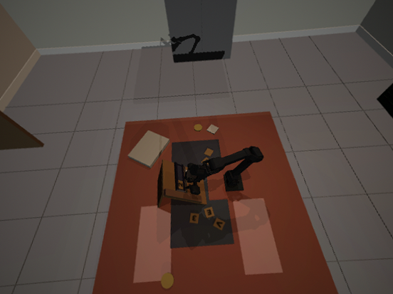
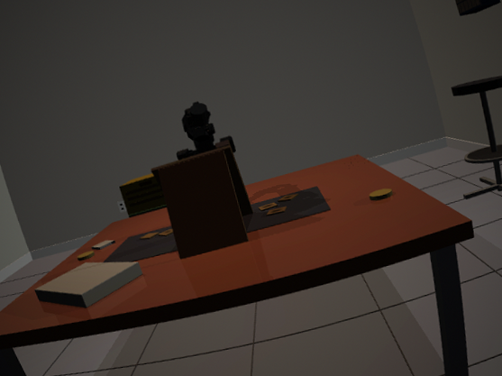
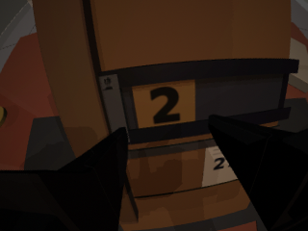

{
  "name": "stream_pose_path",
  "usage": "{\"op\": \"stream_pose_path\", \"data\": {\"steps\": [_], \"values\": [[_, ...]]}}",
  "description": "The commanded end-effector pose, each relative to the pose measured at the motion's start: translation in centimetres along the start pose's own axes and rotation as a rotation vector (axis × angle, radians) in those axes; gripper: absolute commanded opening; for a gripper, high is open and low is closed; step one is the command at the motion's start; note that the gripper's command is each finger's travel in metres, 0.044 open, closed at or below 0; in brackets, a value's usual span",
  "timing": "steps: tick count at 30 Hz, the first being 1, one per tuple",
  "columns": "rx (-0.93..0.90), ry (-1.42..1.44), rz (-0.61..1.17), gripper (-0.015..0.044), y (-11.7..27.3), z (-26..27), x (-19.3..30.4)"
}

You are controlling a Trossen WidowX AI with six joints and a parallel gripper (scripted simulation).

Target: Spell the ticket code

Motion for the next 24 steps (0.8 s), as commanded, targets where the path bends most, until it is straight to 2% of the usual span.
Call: {"op": "stream_pose_path", "data": {"steps": [1, 24], "values": [[0.004, -0.007, -0.006, 0.0295, 0.29, -0.08, -0.13], [0.004, -0.006, -0.005, 0.0295, 0.81, -0.22, -0.2]]}}
Point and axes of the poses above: the point midway between the two fingers, 35 mm back from their tips, its own y axis back along the fingers, its own z axis across the jaws, x = y × z, the point moved 1 cm from there along y, back along the fingers, and after that the axes turned 6 degrees about -y, right-handed, at the moved point
